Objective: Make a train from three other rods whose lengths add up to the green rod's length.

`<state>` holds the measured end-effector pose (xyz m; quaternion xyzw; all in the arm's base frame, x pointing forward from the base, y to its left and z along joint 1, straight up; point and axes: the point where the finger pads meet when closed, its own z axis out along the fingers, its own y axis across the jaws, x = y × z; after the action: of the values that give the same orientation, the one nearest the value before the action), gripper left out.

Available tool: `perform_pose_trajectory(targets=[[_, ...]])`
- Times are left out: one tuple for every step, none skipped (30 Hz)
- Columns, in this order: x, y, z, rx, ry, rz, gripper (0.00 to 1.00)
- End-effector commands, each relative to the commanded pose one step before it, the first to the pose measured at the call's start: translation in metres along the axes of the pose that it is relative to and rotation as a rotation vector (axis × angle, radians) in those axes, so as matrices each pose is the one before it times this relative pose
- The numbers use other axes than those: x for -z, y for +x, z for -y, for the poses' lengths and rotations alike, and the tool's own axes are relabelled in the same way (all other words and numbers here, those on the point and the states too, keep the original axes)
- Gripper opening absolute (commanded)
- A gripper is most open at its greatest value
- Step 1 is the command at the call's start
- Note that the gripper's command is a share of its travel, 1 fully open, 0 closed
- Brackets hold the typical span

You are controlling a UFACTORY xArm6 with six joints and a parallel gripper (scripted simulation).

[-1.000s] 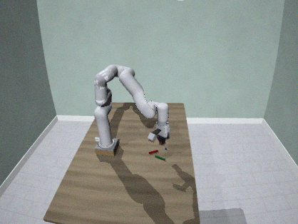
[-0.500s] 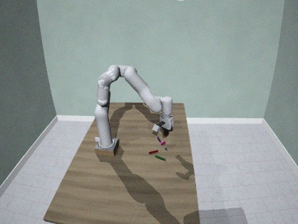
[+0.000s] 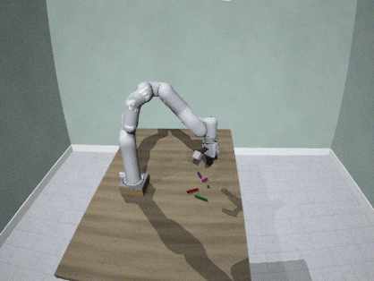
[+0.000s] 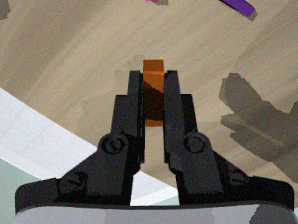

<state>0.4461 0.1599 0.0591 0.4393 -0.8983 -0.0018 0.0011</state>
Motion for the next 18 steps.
perform_pose_trajectory(targets=[[0.00157,-0.00225,0.00035,-0.00018,0.00282,0.00286,0.04],[0.00000,0.00000,0.00000,0.00000,0.00000,0.00000,0.04],[-0.00002,0.00000,0.00000,0.00000,0.00000,0.00000,0.04],[-0.00013,0.00000,0.00000,0.00000,0.00000,-0.00001,0.04],[-0.00032,-0.00001,0.00000,0.00000,-0.00001,-0.00003,0.04],[-0.00059,-0.00001,0.00001,0.00000,-0.00002,-0.00005,0.04],[-0.00092,-0.00002,0.00001,-0.00001,-0.00003,-0.00008,0.04],[0.00000,0.00000,0.00000,0.00000,0.00000,0.00000,0.04],[0.00000,0.00000,0.00000,0.00000,0.00000,0.00000,0.04],[-0.00129,-0.00002,0.00001,-0.00001,-0.00005,-0.00011,0.04],[-0.00168,-0.00002,0.00002,-0.00001,-0.00006,-0.00013,0.04],[-0.00199,-0.00004,0.00003,0.00000,0.00000,0.00000,0.04],[-0.00238,-0.00003,0.00002,0.00000,0.00000,0.00000,0.04],[-0.00277,-0.00005,0.00003,0.00000,0.00000,0.00000,0.04],[-0.00314,-0.00004,0.00003,0.00000,0.00000,0.00000,0.04],[-0.00350,-0.00005,0.00004,0.00000,0.00000,0.00000,0.04],[-0.00382,-0.00006,0.00005,0.00000,0.00000,0.00000,0.04],[-0.00410,-0.00006,0.00005,0.00000,0.00000,0.00000,0.04]])
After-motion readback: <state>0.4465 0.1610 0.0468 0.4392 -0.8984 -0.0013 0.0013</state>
